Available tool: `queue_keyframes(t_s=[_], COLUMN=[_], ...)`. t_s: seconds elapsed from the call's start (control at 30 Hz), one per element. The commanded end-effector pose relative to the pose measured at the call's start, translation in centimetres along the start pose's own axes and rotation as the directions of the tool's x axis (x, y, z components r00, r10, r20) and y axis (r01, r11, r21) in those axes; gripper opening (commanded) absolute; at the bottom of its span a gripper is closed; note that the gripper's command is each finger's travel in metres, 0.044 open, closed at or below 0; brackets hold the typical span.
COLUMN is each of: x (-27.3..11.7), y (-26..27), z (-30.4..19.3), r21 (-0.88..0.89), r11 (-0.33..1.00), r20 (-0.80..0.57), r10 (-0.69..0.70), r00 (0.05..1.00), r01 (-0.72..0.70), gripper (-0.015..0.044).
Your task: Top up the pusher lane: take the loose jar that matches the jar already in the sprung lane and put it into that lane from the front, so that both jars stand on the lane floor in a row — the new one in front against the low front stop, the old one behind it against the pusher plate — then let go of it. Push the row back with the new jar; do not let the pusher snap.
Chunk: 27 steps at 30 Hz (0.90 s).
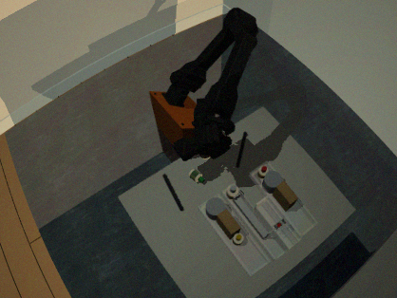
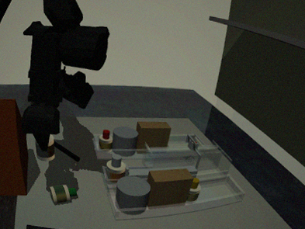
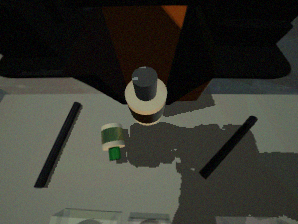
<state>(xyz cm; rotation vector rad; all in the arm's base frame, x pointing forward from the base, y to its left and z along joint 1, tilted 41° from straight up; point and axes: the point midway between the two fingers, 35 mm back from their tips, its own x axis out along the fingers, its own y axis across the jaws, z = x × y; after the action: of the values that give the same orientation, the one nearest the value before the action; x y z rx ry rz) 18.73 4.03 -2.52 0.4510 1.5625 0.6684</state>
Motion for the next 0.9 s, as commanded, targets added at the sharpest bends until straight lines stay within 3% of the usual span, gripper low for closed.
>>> queue_keyframes(t_s=[0.0,0.3,0.87], x=[-2.4,-3.6,0.9], y=[0.3,0.4,0.4], z=[-0.2,0.4,9.5], r21=[-0.009,-0.006,0.005], r11=[1.0,1.0,1.0], r20=[0.002,-0.001,0.004], r10=[-0.005,-0.003,-0.001], r00=[1.0,1.0,1.0], r01=[0.005,0.003,0.001], gripper=[0.0,0.0,0.0])
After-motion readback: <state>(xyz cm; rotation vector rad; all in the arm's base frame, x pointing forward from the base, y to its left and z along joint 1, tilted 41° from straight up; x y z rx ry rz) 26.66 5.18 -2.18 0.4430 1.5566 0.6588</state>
